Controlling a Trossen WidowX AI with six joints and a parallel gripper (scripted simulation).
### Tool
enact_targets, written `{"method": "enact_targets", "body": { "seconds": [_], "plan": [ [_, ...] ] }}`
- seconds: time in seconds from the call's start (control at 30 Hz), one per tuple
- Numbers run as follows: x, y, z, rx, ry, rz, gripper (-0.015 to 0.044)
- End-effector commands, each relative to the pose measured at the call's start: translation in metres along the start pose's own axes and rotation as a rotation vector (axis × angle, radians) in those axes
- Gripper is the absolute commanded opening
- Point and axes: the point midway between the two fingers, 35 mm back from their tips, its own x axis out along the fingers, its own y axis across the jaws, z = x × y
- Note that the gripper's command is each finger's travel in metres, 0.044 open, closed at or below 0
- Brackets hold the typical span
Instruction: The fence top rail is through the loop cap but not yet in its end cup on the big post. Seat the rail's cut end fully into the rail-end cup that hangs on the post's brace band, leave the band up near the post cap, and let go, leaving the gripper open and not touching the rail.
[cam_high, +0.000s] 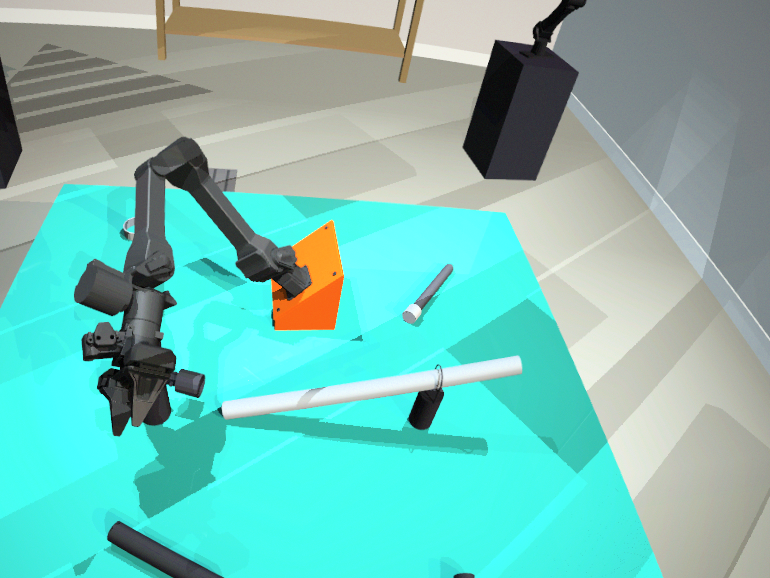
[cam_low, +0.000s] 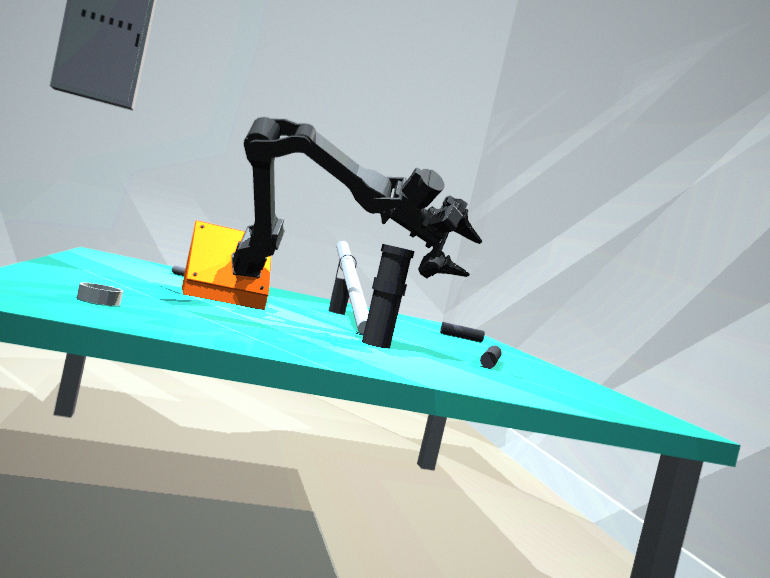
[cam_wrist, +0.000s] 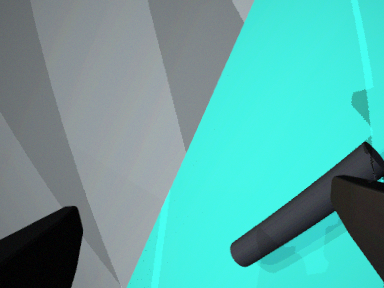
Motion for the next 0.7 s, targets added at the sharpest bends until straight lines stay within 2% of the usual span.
{"method": "enact_targets", "body": {
  "seconds": [0.0, 0.17, 0.37, 0.5, 0.67],
  "plan": [
    [0.004, 0.026, -0.05, 0.01, 0.184, -0.033, 0.044],
    [-0.016, 0.056, -0.126, -0.068, 0.448, -0.128, 0.044],
    [-0.069, 0.078, -0.193, -0.317, 0.671, -0.264, 0.044],
    [-0.112, 0.086, -0.215, -0.577, 0.725, -0.343, 0.044],
    [-0.159, 0.097, -0.216, -0.936, 0.659, -0.386, 0.044]
  ]
}}
